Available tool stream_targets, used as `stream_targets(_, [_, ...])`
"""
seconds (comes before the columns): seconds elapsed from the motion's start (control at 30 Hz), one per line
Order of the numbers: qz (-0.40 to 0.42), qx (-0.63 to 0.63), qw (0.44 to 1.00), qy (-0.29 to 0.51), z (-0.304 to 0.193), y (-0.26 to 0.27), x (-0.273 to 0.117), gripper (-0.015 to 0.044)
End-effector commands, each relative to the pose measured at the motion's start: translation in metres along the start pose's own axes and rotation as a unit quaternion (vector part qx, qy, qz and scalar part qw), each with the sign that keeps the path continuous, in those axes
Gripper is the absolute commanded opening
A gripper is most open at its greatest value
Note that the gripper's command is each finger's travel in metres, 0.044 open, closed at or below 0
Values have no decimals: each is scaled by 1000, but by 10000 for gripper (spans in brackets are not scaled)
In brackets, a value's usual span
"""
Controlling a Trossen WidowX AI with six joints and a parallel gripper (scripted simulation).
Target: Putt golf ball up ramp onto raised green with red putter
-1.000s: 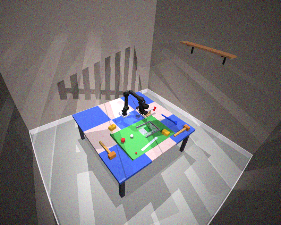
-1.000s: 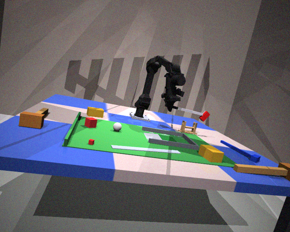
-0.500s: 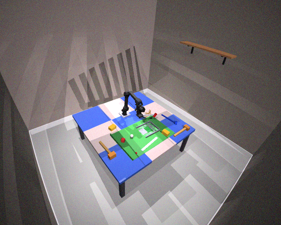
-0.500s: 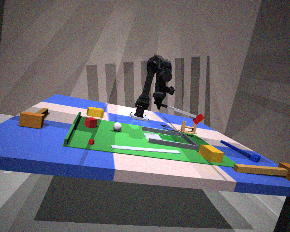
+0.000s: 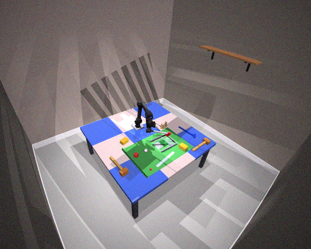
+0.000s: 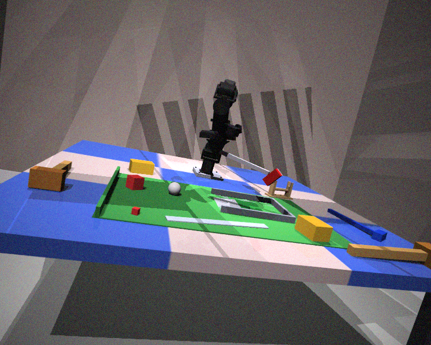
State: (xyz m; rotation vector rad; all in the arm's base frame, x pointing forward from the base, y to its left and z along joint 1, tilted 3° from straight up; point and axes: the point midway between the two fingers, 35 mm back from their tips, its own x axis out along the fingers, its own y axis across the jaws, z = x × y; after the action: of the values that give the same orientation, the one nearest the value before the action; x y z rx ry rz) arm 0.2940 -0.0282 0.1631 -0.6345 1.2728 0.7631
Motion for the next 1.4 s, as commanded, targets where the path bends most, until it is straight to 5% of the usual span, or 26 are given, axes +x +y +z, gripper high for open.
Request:
stream_targets(0.0, [-6, 43, 999, 6, -15, -13, -4, 0])
stream_targets(1.13, [-37, 425, 902, 61, -199, -69, -40, 0])
stream_targets(1.37, [-37, 432, 899, 62, -204, -70, -35, 0])
